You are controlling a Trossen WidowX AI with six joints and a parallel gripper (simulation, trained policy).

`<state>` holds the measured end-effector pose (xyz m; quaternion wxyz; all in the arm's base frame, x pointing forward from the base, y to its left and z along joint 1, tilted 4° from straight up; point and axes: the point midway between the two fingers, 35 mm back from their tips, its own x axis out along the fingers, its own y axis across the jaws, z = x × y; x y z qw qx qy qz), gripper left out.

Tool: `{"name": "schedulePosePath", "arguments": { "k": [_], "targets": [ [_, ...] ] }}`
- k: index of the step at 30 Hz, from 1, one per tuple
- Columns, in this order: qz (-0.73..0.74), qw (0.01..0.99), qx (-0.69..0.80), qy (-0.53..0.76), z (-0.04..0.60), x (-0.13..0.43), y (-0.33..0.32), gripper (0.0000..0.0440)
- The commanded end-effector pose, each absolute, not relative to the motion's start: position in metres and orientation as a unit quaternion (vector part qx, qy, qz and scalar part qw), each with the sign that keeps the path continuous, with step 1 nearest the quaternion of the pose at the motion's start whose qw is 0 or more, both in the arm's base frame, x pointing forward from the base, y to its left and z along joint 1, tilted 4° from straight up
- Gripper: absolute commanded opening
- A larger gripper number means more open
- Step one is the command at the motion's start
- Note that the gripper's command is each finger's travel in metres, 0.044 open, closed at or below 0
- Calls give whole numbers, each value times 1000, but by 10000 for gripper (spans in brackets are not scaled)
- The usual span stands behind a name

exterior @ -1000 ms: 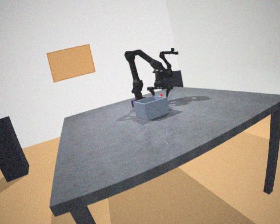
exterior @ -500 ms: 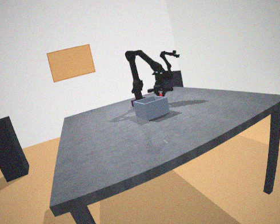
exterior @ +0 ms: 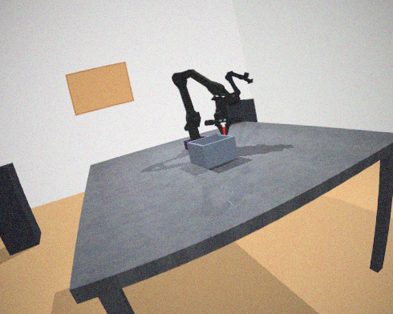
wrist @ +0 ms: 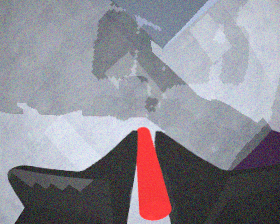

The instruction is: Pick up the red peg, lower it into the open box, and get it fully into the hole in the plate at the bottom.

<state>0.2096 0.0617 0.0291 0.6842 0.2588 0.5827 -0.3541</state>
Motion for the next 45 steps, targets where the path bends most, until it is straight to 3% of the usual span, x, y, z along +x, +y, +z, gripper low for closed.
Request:
{"name": "schedulePosePath", "arguments": {
  "k": [1,24,45],
  "targets": [
    [-350,696,250,575,38,216,57,0],
    [-364,731,241,525,100,270,1,0],
    [-401,709,291,501,101,306,-77,0]
  ]
}}
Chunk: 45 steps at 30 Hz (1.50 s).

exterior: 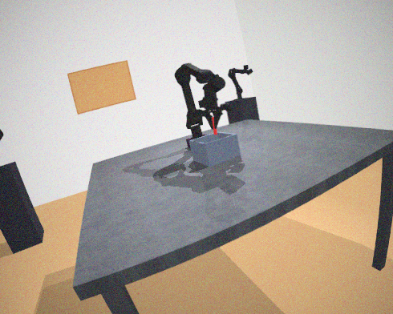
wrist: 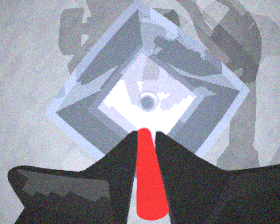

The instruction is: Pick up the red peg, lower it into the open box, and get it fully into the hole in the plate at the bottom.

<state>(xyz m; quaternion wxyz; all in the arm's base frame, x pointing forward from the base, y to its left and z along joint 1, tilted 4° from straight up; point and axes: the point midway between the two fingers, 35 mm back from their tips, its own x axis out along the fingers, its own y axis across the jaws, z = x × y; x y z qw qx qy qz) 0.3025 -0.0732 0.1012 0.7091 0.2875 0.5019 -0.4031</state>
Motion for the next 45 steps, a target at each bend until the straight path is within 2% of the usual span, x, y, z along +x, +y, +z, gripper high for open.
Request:
{"name": "schedulePosePath", "arguments": {
  "k": [1,12,14,18,26,29,39,40,45],
  "targets": [
    [-402,708,293,501,99,307,-80,0],
    [-408,692,308,510,74,316,-101,5],
    [-407,689,307,515,68,316,-104,30],
    [-405,685,300,526,58,316,-108,117],
    [-399,684,284,541,53,325,-115,136],
    [-395,688,279,541,52,333,-120,189],
    [-392,706,266,527,58,359,-142,425],
    [-392,710,266,522,60,362,-144,440],
    [-397,724,263,500,70,373,-157,440]
  ]
}}
